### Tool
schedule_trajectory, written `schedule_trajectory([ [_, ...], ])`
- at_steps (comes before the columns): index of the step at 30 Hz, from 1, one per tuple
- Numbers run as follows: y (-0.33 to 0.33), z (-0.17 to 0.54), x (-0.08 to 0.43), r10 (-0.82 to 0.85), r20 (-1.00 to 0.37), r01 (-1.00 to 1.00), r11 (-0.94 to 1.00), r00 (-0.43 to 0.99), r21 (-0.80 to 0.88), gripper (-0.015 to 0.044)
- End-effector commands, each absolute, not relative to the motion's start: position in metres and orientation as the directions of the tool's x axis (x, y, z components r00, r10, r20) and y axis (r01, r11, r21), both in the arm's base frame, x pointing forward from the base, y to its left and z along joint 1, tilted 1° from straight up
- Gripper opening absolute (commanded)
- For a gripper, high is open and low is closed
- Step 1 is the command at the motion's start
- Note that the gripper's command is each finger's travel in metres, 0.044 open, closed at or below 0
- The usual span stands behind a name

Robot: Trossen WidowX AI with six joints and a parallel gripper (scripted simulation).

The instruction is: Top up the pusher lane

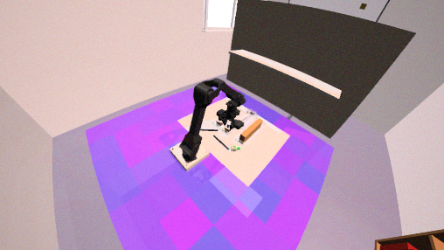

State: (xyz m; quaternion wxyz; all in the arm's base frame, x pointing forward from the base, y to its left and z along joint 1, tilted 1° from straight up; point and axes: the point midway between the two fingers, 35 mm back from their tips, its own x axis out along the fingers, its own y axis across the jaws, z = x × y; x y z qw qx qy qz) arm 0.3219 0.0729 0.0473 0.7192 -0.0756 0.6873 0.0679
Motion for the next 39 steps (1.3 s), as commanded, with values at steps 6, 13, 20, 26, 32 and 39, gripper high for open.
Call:
schedule_trajectory([
  [6, 0.073, 0.047, 0.321, -0.005, -0.999, -0.207, 0.978, 0.046, -0.014, 0.0],
  [13, 0.073, 0.047, 0.322, -0.005, -0.999, -0.207, 0.978, 0.046, -0.014, 0.0131],
  [20, 0.073, 0.047, 0.322, -0.005, -0.999, -0.207, 0.978, 0.046, -0.014, 0.0309],
  [26, 0.073, 0.048, 0.322, -0.005, -0.999, -0.207, 0.978, 0.046, -0.014, 0.0309],
  [32, 0.073, 0.066, 0.321, -0.005, -0.999, -0.207, 0.978, 0.046, -0.014, 0.0309],
  [39, 0.072, 0.067, 0.319, -0.005, -0.999, -0.207, 0.978, 0.046, -0.014, 0.0309],
])
